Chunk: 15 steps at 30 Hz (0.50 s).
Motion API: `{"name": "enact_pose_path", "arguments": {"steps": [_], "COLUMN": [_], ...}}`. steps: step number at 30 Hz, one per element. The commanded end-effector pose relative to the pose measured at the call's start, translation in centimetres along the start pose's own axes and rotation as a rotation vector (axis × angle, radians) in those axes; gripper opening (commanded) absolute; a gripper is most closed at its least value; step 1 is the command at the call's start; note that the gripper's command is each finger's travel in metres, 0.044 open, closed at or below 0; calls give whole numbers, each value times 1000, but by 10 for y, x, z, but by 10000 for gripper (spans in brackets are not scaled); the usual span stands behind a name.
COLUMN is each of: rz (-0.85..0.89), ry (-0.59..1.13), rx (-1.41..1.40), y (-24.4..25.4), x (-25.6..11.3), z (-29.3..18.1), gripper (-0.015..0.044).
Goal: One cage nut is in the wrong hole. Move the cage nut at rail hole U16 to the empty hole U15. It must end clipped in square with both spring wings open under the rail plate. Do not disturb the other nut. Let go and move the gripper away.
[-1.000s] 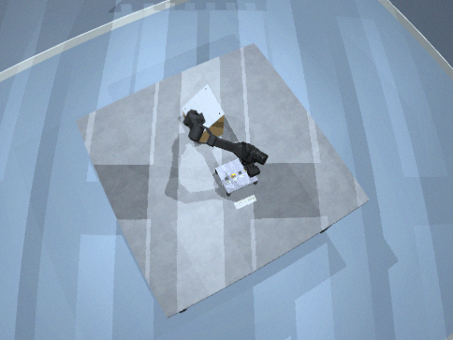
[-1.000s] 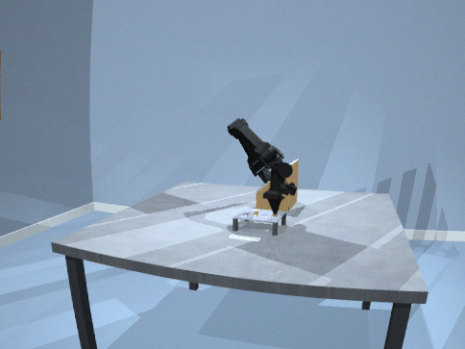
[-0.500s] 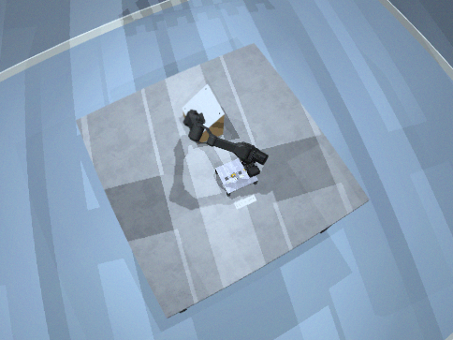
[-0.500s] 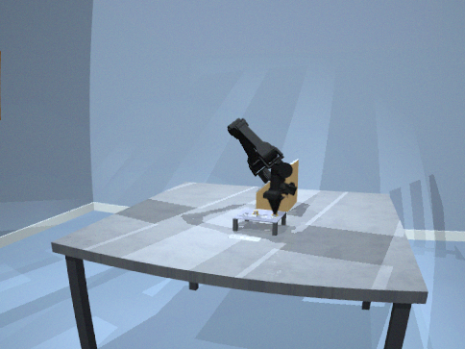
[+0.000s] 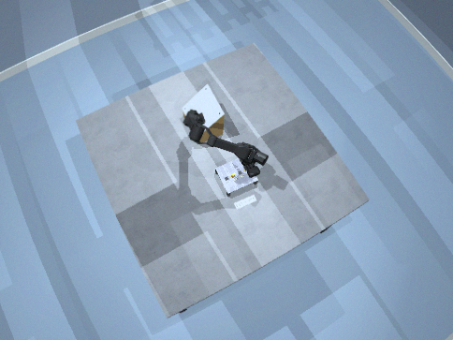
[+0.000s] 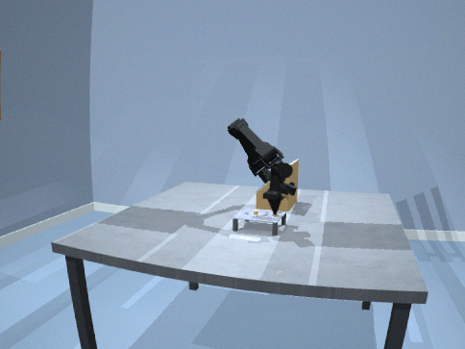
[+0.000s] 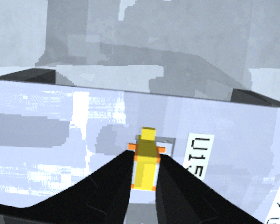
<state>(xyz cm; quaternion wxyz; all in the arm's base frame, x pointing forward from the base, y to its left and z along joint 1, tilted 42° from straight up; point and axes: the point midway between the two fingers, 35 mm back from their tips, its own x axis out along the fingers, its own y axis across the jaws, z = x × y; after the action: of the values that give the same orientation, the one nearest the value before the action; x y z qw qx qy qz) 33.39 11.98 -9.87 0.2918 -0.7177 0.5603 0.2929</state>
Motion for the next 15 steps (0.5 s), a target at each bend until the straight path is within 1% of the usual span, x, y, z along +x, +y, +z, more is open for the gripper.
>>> {"name": "enact_pose_path", "arguments": {"steps": [1, 15], "rz": [6, 25], "ry": [-3, -3], "rx": [3, 3], "y": [0, 0], "x": [0, 1], "z": [1, 1], "gripper": [27, 27]}}
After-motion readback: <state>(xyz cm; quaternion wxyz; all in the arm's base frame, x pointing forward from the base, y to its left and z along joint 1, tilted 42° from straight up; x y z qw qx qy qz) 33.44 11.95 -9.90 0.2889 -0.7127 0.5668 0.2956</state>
